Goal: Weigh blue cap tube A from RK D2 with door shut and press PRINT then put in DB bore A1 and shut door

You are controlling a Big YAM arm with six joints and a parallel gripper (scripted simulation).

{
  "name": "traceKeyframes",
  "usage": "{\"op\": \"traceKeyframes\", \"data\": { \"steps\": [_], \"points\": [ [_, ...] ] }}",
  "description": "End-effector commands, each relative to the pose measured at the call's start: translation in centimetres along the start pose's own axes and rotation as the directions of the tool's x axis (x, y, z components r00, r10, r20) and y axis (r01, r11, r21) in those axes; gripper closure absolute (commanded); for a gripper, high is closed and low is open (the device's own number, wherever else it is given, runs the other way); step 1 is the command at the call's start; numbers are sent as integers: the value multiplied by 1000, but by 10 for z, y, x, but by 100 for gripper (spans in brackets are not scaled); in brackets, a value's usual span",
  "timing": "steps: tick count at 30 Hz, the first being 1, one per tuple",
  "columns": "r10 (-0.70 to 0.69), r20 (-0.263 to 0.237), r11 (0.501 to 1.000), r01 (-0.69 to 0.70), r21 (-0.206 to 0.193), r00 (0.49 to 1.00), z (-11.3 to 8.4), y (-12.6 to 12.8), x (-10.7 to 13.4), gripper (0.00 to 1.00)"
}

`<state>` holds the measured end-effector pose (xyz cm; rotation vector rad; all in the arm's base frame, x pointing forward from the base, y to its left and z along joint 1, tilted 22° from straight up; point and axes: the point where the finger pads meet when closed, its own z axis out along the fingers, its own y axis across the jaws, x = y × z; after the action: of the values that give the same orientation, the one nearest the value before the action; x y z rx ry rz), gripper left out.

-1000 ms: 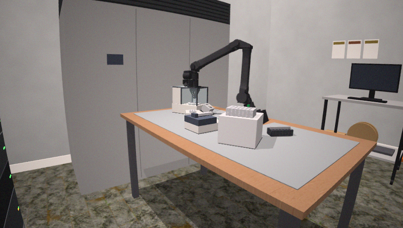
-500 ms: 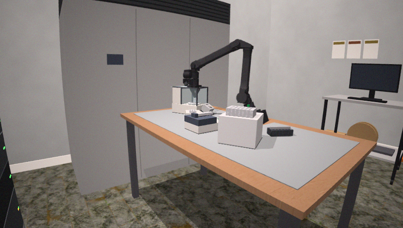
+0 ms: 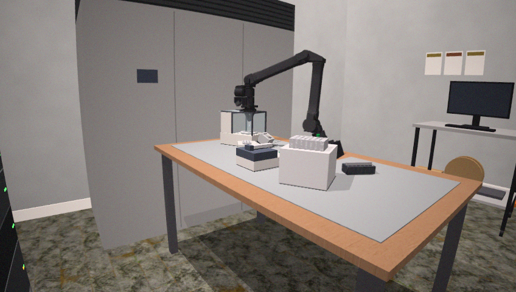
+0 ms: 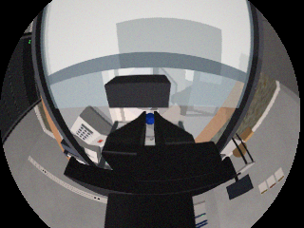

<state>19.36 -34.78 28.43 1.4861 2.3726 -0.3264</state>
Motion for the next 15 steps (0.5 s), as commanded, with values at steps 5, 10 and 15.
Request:
{"op": "traceKeyframes", "data": {
  "steps": [5,10,15],
  "points": [
    [1,23,1000,-1,-7,1000,-20,6,-16,91],
    [5,66,1000,-4,-10,998,-46,5,-17,91],
    [5,49,1000,-4,-8,999,-47,5,-17,91]
  ]
}}
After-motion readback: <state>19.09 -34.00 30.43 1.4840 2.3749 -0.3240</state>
